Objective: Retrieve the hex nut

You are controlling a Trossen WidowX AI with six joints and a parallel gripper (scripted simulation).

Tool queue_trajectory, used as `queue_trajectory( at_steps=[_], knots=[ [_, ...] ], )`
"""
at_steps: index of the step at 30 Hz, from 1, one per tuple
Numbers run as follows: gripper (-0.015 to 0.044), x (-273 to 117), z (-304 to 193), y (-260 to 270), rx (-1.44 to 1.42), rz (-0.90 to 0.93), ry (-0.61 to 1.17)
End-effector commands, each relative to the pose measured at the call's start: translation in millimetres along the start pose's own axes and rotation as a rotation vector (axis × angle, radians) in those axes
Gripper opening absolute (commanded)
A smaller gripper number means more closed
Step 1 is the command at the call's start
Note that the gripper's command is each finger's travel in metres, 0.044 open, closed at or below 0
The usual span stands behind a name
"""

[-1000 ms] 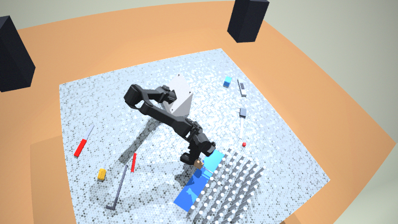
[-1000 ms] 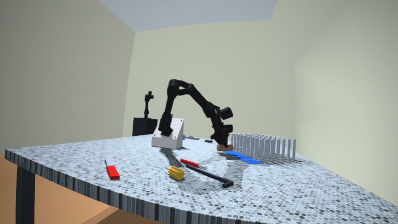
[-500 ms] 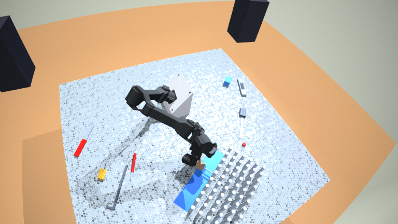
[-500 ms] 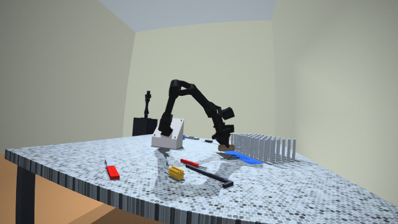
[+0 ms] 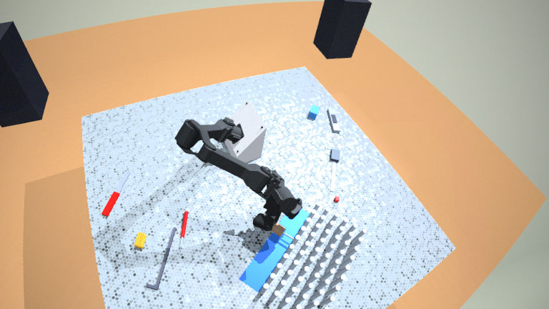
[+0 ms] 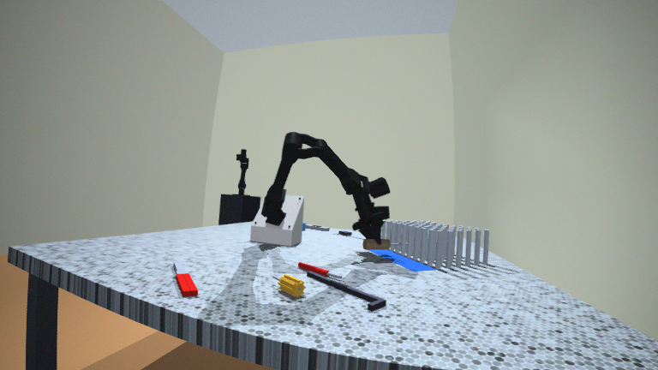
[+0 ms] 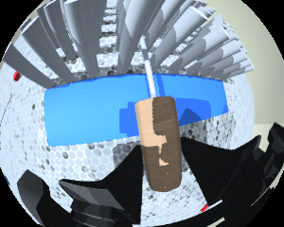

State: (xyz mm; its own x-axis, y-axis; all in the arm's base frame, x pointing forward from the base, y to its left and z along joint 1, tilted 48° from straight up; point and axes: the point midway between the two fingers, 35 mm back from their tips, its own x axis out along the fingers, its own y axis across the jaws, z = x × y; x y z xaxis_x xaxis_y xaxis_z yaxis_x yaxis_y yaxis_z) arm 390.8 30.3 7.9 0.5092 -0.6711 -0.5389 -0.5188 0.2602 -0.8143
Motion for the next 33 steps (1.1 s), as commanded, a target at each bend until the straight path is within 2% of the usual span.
queue_trajectory(
  at_steps=[1,33],
  knots=[
    [0.0000,-1,5,-2,0.008,-0.006,-0.005],
    [0.0000,9,12,3,0.004,-0.005,-0.008]
  ],
)
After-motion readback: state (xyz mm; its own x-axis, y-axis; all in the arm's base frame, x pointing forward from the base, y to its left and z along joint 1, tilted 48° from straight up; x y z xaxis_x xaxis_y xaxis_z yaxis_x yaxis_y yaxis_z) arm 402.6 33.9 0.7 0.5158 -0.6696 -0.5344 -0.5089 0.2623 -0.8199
